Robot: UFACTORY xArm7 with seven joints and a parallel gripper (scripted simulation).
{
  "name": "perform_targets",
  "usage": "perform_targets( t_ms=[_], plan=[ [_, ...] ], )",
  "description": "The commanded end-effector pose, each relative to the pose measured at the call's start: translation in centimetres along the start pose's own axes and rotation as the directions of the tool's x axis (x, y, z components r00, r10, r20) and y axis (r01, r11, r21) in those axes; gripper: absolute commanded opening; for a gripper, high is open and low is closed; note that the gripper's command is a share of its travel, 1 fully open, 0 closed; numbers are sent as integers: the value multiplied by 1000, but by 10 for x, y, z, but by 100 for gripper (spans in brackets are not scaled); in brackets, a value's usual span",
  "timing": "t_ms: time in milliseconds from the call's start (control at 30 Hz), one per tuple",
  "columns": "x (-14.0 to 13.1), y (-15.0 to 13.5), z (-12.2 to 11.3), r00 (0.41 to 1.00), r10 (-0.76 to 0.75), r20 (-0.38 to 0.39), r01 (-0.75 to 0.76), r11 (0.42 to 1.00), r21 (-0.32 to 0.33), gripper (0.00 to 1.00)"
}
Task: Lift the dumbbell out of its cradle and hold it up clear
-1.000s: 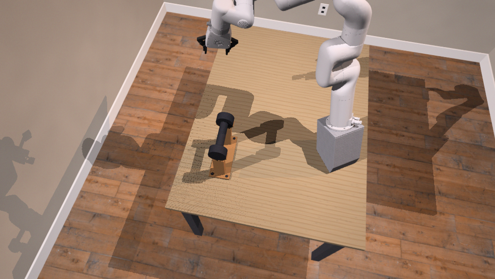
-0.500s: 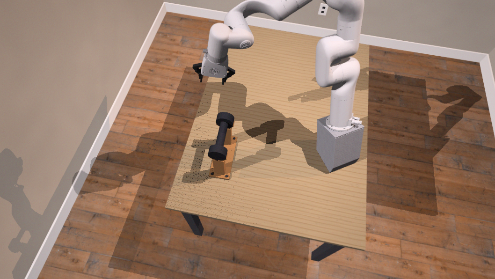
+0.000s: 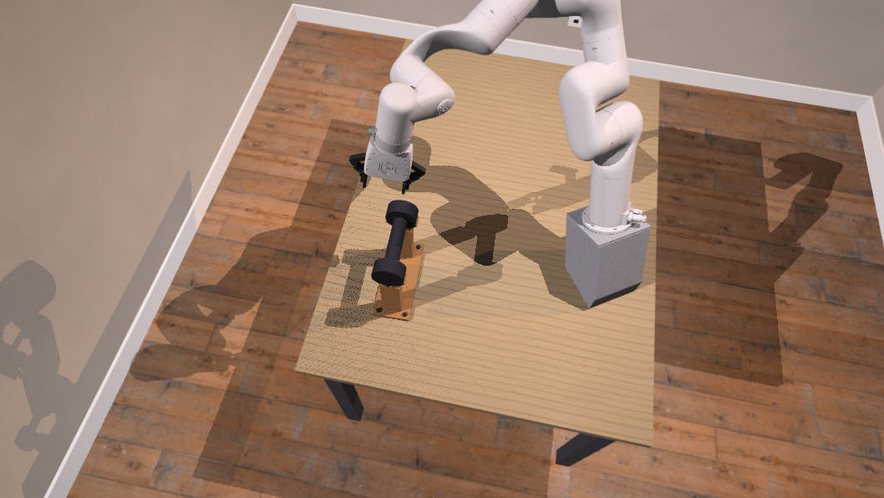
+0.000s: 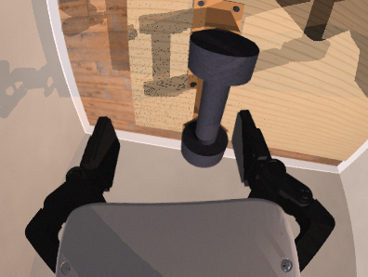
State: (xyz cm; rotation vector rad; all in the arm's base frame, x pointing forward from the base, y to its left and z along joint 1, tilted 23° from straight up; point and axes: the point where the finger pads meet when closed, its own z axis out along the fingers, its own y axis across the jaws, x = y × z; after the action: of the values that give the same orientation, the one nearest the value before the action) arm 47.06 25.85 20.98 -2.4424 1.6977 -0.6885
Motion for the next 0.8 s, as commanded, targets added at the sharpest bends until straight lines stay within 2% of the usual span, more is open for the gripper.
perform_targets(
  t_ms=[0,67,133,300,767],
  plan=[
    [-13,-2,1,997,23,-76,-30,995,-96,100],
    [-44,12,13,997,50,-67,-58,991,-121,100],
    [-44,12,13,997,50,-67,-58,991,-121,100],
    [-76,30,26,995,79,-60,-87,985,-152,100],
    [-81,34,33,995,83,-59,-92,983,-157,100]
  ],
)
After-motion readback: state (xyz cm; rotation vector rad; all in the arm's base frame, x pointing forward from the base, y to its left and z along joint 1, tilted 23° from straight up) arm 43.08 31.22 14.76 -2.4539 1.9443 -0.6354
